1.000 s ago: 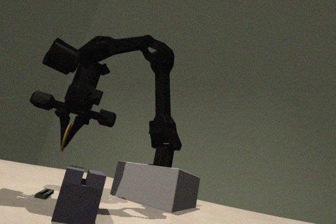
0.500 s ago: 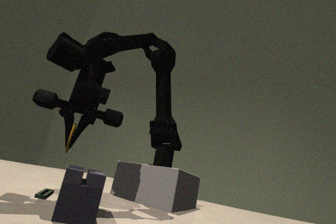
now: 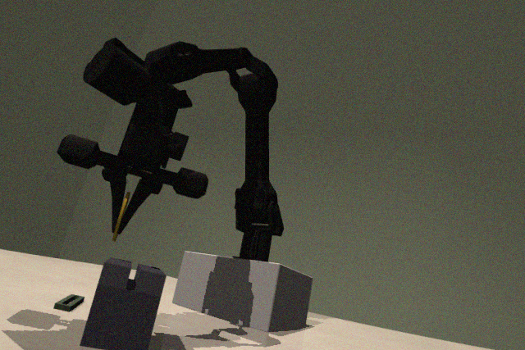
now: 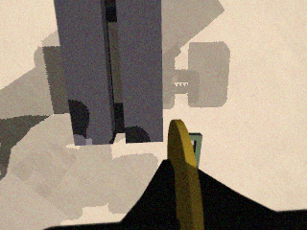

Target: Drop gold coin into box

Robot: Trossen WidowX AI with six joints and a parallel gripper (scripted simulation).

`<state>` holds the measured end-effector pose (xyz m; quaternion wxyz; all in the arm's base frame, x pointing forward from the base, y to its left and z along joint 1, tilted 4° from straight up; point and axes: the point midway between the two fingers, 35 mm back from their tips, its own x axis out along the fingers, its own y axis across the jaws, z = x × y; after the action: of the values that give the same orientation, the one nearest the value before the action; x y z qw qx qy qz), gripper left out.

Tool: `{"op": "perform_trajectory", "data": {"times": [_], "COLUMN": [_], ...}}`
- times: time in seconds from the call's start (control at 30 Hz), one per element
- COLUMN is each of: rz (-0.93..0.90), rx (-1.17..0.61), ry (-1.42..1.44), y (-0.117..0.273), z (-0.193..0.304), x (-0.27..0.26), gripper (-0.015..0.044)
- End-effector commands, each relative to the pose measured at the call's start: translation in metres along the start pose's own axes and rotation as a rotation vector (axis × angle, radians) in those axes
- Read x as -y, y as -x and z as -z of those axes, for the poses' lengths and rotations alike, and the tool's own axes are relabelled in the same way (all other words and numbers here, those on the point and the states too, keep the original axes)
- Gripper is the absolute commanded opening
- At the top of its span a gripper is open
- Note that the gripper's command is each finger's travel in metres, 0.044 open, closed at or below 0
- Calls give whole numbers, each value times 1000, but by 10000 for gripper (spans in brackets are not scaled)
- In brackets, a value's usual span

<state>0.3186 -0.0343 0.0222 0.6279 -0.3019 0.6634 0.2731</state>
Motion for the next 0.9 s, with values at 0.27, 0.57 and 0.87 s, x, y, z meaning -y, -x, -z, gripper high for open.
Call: {"op": "perform_trajectory", "data": {"times": [0.27, 0.57, 0.87], "rz": [-1, -3, -2], "rx": [6, 7, 3], "ry": [-3, -3, 2], "y": [1, 1, 0], "z": [-29, -49, -46], "x": [-16, -30, -29], "gripper": [0, 0, 0]}}
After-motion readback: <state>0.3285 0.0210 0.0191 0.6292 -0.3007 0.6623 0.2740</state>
